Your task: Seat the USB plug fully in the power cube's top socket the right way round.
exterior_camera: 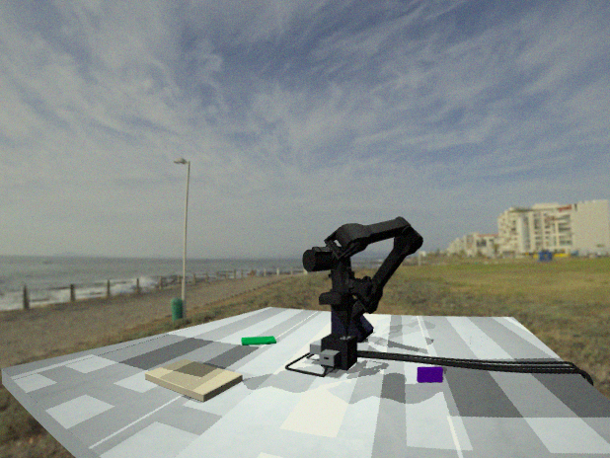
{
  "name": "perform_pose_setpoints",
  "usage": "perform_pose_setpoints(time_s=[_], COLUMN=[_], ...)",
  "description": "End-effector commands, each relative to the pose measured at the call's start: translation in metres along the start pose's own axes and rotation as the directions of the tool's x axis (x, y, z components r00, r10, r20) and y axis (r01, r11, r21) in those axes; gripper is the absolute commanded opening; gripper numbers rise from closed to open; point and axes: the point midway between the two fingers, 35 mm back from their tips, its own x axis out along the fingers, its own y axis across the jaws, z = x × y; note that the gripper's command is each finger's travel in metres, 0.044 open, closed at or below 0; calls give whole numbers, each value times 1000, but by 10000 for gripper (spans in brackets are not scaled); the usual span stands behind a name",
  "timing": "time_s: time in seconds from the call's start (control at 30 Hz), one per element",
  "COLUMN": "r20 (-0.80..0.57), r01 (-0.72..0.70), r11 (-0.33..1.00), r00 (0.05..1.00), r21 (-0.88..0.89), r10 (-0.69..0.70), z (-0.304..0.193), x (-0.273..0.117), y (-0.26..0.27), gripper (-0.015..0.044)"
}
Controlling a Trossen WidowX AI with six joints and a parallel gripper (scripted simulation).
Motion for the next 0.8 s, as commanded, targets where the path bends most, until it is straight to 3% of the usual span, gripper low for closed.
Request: perform_pose_setpoints(time_s=[0.0, 0.77], r20=[2, 2], r01=[4, 4], r11=[1000, 1000], r00=[1000, 1000], r21=[0, 0], r10=[-4, -4], z=[1, 0], x=[0, 3], y=[-1, -1], gripper=[0, 0])
